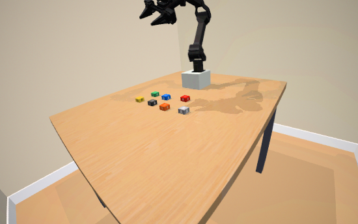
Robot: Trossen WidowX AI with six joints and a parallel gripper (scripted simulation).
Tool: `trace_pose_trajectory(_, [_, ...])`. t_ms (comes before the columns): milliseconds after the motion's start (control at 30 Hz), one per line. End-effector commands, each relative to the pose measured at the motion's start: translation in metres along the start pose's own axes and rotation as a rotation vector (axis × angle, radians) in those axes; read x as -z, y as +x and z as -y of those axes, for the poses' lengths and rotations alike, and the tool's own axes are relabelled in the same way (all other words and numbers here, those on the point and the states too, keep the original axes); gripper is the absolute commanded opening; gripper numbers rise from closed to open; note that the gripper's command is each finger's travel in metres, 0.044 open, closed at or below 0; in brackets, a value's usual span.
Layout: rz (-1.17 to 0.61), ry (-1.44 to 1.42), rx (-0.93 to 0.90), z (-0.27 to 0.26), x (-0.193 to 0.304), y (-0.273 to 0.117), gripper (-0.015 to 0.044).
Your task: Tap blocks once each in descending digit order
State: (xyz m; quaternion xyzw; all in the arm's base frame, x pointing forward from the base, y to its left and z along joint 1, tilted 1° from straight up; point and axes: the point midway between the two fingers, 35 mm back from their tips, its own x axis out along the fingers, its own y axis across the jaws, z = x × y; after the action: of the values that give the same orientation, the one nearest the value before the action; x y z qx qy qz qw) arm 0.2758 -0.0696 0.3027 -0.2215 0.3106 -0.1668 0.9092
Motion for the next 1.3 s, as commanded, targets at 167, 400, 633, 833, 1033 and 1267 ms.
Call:
trace_pose_trajectory(167, [-0.569, 0.029, -0.249, -0.023, 0.118, 0.097, 0.04])
trace_pose_trajectory(400, [-0.901, 0.198, -0.459, -0.037, 0.204, 0.117, 0.04])
trace_pose_trajectory(633, [-0.918, 0.21, -0.471, -0.038, 0.209, 0.117, 0.04])
trace_pose_trajectory(833, [-0.918, 0.21, -0.471, -0.038, 0.209, 0.117, 0.04])
trace_pose_trajectory(1033, [-0.918, 0.21, -0.471, -0.038, 0.209, 0.117, 0.04])
trace_pose_trajectory(1267, [-0.918, 0.21, -0.471, -0.04, 0.208, 0.117, 0.04])
